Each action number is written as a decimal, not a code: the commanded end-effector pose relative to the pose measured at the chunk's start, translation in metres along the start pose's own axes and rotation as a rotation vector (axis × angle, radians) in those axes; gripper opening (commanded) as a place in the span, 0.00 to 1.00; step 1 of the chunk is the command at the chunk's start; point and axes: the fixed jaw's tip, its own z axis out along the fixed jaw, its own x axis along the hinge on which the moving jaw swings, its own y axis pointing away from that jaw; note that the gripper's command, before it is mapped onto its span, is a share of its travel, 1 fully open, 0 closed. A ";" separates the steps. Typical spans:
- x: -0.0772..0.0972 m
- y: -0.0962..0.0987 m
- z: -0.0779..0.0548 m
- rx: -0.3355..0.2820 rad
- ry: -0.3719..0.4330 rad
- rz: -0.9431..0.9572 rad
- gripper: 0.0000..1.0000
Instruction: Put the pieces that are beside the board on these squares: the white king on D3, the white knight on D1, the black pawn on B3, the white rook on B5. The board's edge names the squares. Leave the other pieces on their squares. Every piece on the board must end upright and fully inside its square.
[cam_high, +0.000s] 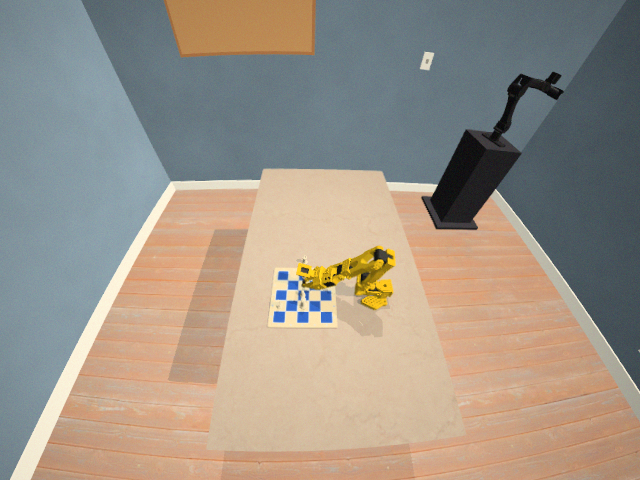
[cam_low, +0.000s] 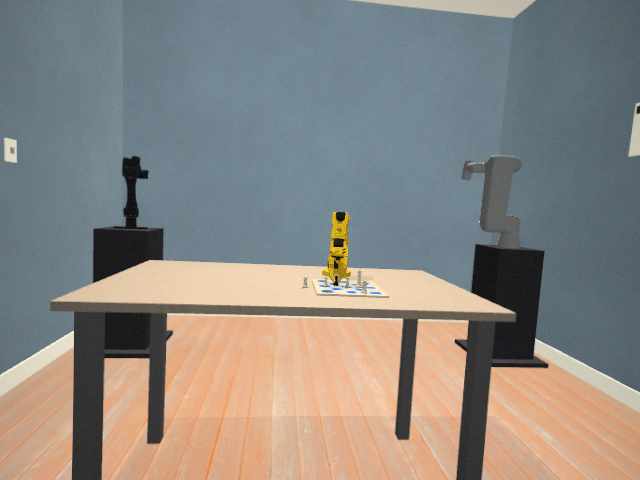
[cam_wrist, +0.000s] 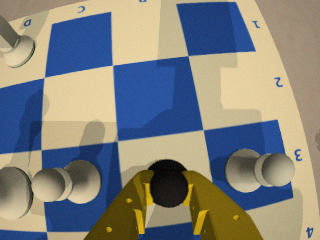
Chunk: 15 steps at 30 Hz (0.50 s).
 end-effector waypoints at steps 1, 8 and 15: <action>0.005 0.002 0.002 -0.006 0.009 0.002 0.00; 0.007 0.002 0.003 -0.006 0.009 0.002 0.00; 0.007 0.002 0.003 -0.006 0.009 0.002 0.00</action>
